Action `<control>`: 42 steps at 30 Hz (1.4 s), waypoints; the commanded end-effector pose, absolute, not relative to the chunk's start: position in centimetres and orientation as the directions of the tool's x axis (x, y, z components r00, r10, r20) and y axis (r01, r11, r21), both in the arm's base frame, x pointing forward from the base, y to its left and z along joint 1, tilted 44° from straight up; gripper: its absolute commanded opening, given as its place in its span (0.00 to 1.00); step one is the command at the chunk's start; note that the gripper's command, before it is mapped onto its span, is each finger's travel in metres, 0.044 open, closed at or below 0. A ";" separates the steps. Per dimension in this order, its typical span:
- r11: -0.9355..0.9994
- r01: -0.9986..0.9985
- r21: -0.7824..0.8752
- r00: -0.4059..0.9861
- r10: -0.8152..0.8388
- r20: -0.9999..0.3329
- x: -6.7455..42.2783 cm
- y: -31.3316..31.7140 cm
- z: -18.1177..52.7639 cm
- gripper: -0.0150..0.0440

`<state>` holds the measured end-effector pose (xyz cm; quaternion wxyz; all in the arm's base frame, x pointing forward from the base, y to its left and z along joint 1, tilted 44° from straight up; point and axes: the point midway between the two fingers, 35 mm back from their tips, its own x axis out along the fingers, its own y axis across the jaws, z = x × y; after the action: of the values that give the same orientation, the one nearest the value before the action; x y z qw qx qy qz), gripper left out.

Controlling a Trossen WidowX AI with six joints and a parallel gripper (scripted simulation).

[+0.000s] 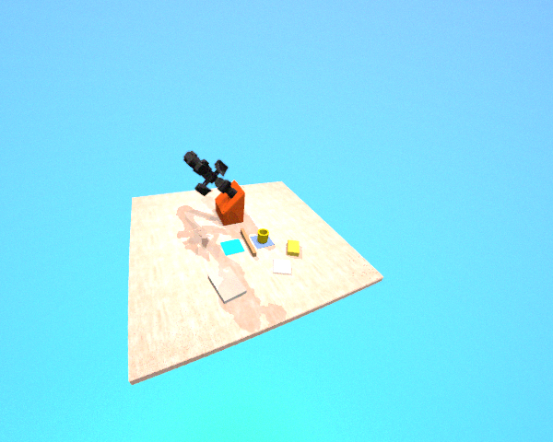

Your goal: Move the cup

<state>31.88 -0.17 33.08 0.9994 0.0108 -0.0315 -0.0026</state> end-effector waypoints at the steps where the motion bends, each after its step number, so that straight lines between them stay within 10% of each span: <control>1: 1.000 0.005 0.026 0.998 -0.007 0.058 32.0 -0.2 33.0 0.89; 9: 0.947 0.152 0.282 0.945 -0.056 -0.322 36.7 0.2 23.1 0.54; 21: 0.657 0.734 0.172 0.472 -0.312 -0.825 37.3 0.0 4.3 0.54; 33: 0.254 0.920 -0.298 -0.056 -0.669 -0.741 30.3 -1.8 -8.5 0.54; 42: 0.233 0.919 -0.318 -0.075 -0.689 -0.721 29.7 -2.0 -8.9 0.54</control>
<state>29.64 -1.90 -8.75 0.6667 0.1421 0.4286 -0.5930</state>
